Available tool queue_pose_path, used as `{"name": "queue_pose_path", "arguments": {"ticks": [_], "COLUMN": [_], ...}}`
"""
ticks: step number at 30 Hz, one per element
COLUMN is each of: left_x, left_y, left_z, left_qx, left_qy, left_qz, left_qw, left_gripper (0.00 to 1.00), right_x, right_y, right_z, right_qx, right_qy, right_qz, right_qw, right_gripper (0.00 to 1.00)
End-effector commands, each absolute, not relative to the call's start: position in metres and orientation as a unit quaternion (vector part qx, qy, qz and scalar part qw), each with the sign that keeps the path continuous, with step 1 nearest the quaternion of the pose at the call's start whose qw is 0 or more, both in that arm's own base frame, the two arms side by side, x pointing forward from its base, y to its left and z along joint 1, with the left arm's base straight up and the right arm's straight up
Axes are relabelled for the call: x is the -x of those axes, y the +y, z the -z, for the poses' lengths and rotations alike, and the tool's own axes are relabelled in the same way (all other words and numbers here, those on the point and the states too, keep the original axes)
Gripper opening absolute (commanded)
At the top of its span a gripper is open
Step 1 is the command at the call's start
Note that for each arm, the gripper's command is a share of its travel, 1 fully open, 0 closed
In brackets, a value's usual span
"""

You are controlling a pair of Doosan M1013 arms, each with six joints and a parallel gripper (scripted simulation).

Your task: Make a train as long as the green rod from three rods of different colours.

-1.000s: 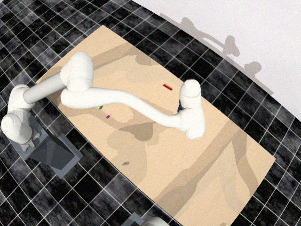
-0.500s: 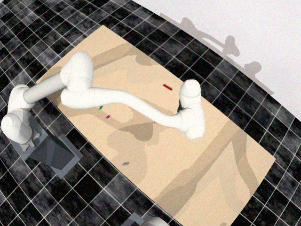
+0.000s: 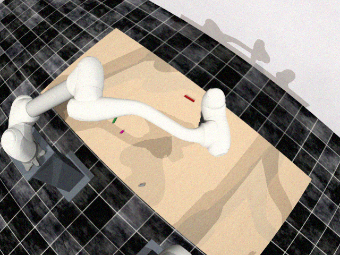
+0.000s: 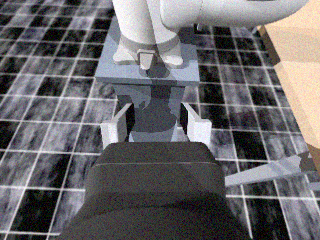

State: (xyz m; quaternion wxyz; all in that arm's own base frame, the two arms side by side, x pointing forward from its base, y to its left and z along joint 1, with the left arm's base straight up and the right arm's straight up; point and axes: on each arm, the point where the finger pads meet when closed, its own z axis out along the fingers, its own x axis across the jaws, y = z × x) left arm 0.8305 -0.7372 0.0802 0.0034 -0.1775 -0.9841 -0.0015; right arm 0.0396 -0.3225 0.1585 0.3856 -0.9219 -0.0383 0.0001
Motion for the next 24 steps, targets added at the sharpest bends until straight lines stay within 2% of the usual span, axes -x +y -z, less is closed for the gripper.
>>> {"name": "queue_pose_path", "arguments": {"ticks": [1,24], "left_x": [-0.838,-0.854], "left_y": [-0.733,-0.712], "left_z": [-0.083,-0.083], "left_qx": [0.095,-0.257], "left_qy": [-0.996,-0.966], "left_qz": [-0.001,-0.002], "left_qw": [-0.002,-0.002], "left_gripper": [1.00,1.00], "right_x": [-0.042,-0.042], "right_y": [-0.322,-0.322], "right_z": [-0.159,-0.159], "right_qx": [0.923,0.923], "right_qy": [-0.037,-0.037], "right_qz": [0.005,0.005], "right_qw": [0.383,0.383], "right_gripper": [1.00,1.00]}}
